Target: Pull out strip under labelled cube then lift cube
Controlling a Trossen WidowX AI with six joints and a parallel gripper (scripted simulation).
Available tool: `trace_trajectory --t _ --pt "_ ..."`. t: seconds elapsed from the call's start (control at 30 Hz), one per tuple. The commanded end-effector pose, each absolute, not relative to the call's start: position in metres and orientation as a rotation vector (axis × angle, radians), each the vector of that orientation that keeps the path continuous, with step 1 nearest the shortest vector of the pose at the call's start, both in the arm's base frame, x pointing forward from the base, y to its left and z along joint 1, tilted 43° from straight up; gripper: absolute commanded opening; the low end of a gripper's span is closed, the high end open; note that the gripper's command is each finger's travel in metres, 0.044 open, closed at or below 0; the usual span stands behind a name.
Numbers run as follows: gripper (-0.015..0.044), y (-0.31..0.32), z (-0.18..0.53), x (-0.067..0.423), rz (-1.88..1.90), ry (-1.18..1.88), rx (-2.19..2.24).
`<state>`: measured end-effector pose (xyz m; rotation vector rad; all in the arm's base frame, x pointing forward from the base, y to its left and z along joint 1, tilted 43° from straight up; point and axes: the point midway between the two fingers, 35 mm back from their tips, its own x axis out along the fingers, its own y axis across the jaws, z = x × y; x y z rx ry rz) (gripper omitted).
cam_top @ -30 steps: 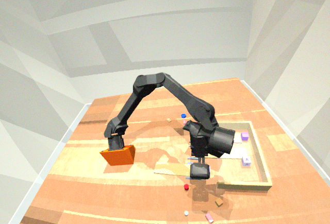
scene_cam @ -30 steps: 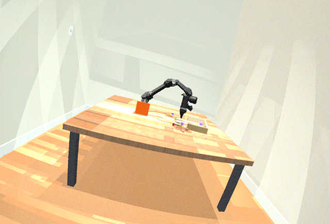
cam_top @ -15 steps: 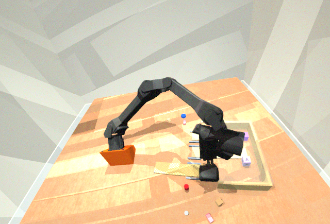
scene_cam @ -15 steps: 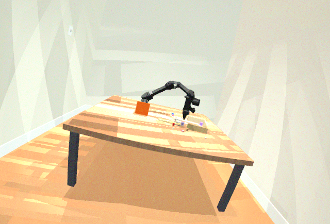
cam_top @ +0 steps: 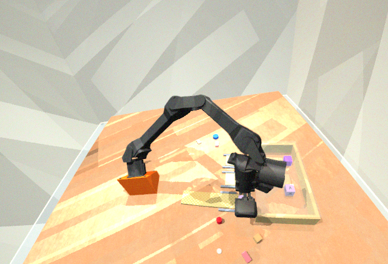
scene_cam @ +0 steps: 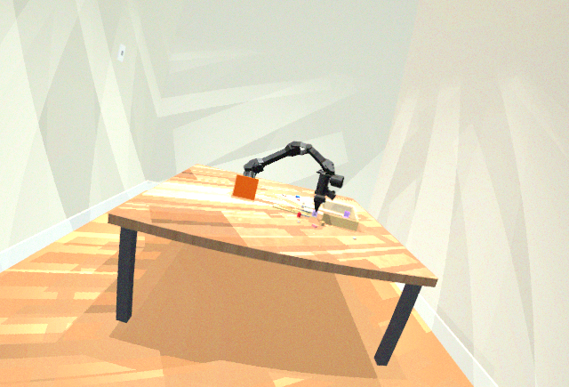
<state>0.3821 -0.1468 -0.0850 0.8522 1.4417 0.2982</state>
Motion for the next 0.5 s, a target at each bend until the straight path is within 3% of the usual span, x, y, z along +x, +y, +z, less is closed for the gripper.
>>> trace_trajectory --t 0.0,0.47 --pt "0.025 -0.139 -0.094 0.381 0.302 1.452 0.865" --pt "0.025 -0.129 -0.105 0.383 0.303 1.452 0.866"
